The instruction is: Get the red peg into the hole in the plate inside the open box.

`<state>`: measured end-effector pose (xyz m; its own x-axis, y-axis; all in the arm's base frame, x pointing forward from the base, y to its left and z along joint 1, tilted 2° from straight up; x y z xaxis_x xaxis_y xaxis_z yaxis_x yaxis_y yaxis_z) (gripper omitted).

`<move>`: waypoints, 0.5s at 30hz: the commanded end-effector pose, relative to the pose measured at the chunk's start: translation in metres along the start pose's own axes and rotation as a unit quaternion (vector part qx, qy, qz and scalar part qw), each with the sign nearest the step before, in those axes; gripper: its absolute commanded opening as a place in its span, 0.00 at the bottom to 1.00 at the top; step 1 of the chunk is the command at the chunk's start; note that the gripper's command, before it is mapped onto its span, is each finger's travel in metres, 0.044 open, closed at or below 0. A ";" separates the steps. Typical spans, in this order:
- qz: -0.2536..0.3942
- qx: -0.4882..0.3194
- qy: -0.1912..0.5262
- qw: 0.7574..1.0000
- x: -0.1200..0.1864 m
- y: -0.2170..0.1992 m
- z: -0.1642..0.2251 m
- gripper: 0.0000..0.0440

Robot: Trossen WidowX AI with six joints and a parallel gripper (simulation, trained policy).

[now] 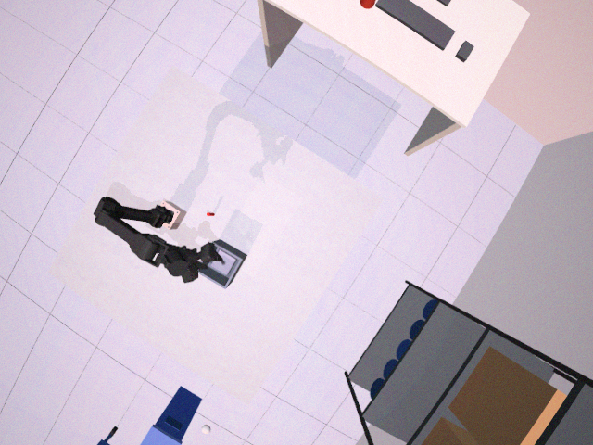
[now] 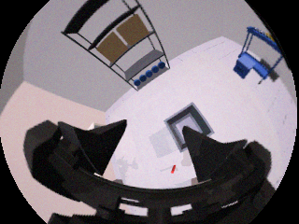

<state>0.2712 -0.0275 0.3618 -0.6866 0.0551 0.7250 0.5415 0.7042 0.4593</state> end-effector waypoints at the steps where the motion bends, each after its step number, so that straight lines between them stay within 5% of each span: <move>1: 0.001 -0.026 0.032 0.999 -0.001 0.002 0.015 0.99; 15: 0.062 -0.142 0.170 0.973 -0.009 0.003 0.086 0.99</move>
<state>0.2422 0.0289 0.3178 -0.4653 -0.1258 0.8762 0.7288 0.5073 0.4598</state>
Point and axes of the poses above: the point midway between the two fingers, 35 mm back from their tips, its own x axis back along the fingers, its own y axis across the jaws, z = x × y, the point moved 10 cm from there along x, back along the fingers, and after that the axes turned 1 degree about x, right-handed, at the moved point
